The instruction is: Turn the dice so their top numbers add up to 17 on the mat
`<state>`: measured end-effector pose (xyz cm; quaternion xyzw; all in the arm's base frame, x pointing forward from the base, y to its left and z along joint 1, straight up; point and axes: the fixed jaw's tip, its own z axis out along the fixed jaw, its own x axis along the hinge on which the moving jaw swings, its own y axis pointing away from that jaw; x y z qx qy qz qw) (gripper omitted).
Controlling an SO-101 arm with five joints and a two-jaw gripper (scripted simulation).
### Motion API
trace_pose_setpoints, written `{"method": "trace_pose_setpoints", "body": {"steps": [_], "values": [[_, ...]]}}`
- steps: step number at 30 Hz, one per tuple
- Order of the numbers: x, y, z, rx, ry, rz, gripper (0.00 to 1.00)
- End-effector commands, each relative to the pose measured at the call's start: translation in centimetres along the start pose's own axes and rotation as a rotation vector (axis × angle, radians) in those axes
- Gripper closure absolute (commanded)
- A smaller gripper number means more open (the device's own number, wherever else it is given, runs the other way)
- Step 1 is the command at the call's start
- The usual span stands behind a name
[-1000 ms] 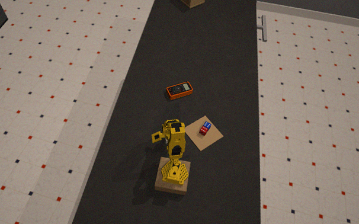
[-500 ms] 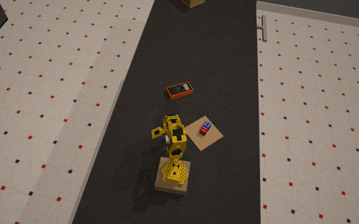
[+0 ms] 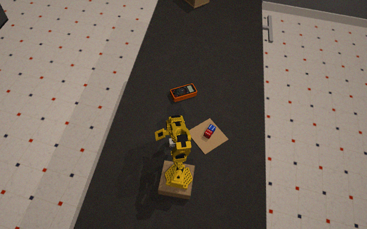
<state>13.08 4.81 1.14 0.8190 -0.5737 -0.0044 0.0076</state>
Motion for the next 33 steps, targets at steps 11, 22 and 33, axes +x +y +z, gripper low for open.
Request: {"method": "trace_pose_setpoints", "body": {"steps": [11, 22, 33], "values": [[-0.1, -0.2, -0.3, 0.016, -0.001, -0.015, 0.64], [-0.2, -1.5, -1.9, 0.147, -0.003, -0.015, 0.64], [-0.2, -3.3, -5.5, 0.411, -0.005, -0.014, 0.65]]}}
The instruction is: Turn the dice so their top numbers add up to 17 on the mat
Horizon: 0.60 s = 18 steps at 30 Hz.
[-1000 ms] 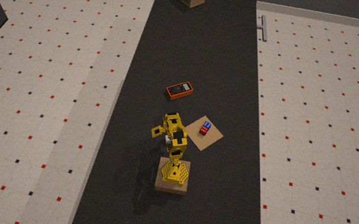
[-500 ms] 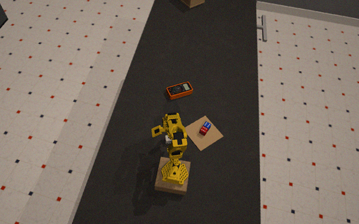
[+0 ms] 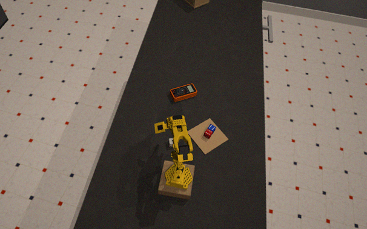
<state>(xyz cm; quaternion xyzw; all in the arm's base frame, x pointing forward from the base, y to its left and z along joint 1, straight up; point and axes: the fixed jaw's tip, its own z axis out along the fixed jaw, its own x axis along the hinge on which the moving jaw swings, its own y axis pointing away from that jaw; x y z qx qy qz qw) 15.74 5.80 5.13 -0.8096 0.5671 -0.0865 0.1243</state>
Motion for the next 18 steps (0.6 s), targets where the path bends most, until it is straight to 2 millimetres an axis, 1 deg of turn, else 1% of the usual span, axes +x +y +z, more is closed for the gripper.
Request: {"method": "trace_pose_setpoints", "body": {"steps": [1, 7, 18], "values": [[-0.2, -1.2, -1.4, 0.113, -0.005, -0.014, 0.65], [-0.2, -1.9, -2.4, 0.191, -0.006, -0.014, 0.65], [-0.2, -1.9, -2.5, 0.193, -0.007, -0.007, 0.65]]}}
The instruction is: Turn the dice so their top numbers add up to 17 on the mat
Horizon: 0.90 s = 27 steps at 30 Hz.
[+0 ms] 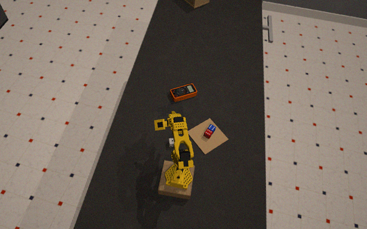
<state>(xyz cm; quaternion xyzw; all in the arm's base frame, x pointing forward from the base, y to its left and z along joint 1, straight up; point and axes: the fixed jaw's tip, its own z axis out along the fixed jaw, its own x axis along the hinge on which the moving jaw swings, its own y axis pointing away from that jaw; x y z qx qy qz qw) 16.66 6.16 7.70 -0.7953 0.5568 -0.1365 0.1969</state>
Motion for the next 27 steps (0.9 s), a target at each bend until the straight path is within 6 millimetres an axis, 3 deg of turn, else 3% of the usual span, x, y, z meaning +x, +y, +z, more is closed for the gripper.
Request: {"method": "trace_pose_setpoints", "body": {"steps": [1, 13, 27], "values": [[-0.2, -0.2, -0.3, 0.012, -0.006, -0.002, 0.65], [-0.5, -0.4, -0.3, -0.016, -0.009, 0.112, 0.65], [-1.4, -0.8, -0.1, -0.108, 0.005, 0.477, 0.65]]}}
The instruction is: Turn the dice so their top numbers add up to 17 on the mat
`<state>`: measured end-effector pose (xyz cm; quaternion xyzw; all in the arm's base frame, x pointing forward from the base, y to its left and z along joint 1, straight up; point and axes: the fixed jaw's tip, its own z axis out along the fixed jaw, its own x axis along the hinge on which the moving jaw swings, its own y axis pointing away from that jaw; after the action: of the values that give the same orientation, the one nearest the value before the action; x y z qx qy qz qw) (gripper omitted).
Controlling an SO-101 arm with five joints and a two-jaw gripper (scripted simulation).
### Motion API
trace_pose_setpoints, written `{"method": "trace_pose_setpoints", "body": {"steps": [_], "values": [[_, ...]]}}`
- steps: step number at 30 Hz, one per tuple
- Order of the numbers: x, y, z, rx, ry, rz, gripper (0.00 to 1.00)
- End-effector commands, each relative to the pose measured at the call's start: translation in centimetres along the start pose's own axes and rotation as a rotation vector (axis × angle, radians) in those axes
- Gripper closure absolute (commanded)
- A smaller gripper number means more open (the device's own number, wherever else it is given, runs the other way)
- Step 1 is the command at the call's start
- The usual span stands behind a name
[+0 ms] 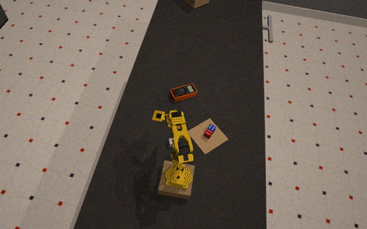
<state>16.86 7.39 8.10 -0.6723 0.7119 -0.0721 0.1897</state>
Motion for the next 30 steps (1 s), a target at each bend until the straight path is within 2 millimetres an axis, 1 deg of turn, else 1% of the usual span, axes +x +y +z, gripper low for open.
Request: {"method": "trace_pose_setpoints", "body": {"steps": [1, 16, 18, 24, 30], "values": [[-0.3, 0.0, 0.0, -0.029, 0.008, 0.067, 0.65], [-1.9, -0.1, 0.6, -0.134, 0.106, 0.628, 0.65], [-1.9, -0.1, 0.6, -0.134, 0.106, 0.628, 0.65], [-2.4, -0.2, 0.9, -0.157, 0.157, 0.821, 0.65], [-2.8, -0.2, 1.2, -0.168, 0.201, 0.968, 0.65]]}}
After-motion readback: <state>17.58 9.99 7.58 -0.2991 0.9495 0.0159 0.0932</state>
